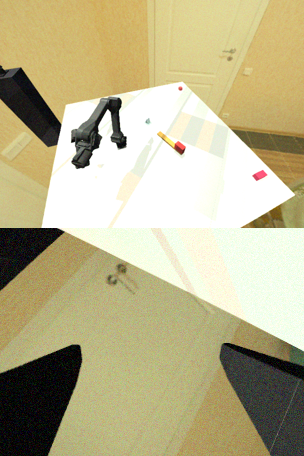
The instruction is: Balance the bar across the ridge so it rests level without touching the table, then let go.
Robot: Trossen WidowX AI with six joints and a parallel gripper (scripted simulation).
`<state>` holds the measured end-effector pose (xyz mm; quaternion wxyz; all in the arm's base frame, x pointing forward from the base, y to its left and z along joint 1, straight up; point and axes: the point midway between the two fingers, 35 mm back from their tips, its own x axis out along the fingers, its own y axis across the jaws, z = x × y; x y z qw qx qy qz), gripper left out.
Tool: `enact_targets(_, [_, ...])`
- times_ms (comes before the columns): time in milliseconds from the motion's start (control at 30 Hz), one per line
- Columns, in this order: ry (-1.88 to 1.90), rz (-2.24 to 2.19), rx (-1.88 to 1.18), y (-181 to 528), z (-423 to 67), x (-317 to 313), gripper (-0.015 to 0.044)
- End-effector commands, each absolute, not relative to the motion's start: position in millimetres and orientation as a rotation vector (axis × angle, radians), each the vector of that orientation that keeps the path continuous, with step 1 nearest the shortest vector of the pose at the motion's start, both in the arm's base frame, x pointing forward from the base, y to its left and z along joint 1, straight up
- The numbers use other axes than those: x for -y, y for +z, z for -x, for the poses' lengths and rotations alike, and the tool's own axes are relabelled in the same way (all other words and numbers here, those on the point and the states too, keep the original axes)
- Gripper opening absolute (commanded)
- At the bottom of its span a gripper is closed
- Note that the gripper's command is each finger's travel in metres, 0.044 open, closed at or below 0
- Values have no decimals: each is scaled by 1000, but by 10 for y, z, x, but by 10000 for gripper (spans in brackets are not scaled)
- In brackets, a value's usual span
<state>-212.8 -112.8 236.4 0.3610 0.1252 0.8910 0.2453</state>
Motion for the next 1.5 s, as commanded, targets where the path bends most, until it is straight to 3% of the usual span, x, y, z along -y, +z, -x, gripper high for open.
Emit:
enact_targets(0, [632, -319, -2296, 2363, 2125, 1135, 374])
enact_targets(100, [636, -268, -2294, 2349, 2084, 1243, 315])
enact_targets(733, [683, 122, -2237, 2231, 1560, 2028, 315])
enact_targets(1467, [793, 543, -2079, 2106, 601, 2670, 315])
